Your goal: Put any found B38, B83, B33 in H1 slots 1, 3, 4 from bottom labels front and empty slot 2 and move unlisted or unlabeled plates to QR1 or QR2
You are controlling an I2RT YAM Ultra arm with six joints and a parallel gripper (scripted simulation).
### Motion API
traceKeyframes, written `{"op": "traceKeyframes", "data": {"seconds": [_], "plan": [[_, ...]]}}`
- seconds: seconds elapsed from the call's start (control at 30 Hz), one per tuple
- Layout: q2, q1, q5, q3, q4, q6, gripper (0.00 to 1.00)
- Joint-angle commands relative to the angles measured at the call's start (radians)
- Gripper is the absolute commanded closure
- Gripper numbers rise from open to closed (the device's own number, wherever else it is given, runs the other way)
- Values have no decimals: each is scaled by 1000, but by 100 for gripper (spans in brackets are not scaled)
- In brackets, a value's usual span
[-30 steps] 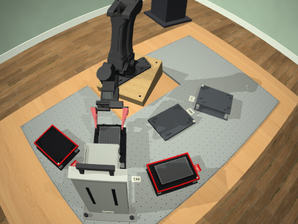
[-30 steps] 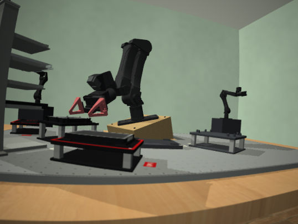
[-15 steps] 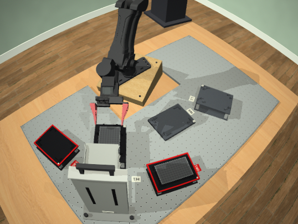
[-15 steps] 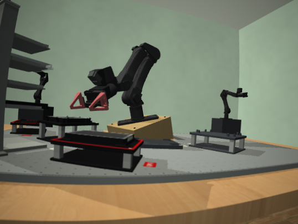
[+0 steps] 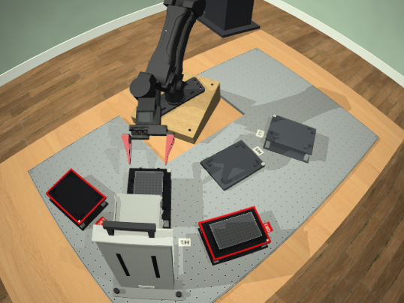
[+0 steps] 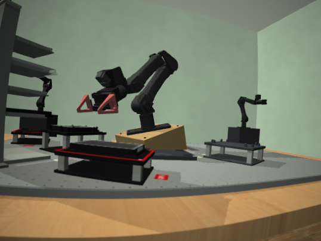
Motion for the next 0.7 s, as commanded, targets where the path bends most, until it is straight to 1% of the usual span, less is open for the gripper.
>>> {"op": "traceKeyframes", "data": {"seconds": [0.0, 0.27, 0.33, 0.4, 0.53, 0.67], "plan": [[-32, -3, -3, 25, -77, -1, 0], [-105, -6, -6, 67, -192, -2, 0], [-105, -6, -6, 67, -192, -2, 0], [-120, -7, -6, 78, -218, -2, 0], [6, 63, 83, 205, -321, -10, 0], [129, 121, 159, 338, -432, -8, 0]]}}
